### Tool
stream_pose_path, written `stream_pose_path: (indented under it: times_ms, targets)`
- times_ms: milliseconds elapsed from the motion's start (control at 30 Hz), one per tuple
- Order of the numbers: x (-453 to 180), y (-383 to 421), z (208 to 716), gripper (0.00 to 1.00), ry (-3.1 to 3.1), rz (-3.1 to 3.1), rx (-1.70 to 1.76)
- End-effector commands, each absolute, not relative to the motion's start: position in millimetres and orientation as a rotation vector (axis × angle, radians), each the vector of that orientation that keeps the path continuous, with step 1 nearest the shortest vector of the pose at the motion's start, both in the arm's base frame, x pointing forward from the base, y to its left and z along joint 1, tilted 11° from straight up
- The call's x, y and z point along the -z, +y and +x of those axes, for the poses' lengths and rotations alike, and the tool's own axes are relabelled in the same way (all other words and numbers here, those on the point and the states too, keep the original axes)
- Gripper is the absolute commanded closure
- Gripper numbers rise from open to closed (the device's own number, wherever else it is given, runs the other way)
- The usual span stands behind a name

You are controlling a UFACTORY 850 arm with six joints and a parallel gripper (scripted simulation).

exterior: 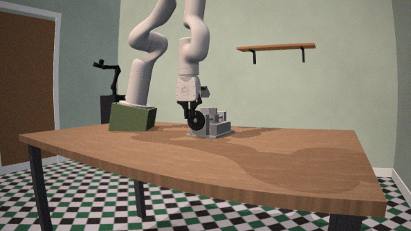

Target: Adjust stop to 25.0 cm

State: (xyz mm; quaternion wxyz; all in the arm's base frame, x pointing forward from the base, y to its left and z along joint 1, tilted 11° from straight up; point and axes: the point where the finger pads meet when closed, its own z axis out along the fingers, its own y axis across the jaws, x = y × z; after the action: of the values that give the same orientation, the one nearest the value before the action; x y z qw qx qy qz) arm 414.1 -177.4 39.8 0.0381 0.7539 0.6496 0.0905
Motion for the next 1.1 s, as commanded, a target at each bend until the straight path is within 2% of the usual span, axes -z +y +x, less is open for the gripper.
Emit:
stream_pose_path:
  times_ms: [0, 633, 1067]
  targets:
    - [-41, -178, 418, 0.94, 2.000, 2.321, -0.275]
    - [-27, -181, 450, 0.94, 2.000, 2.321, -0.275]
    - [-17, -181, 454, 0.94, 2.000, 2.321, -0.275]
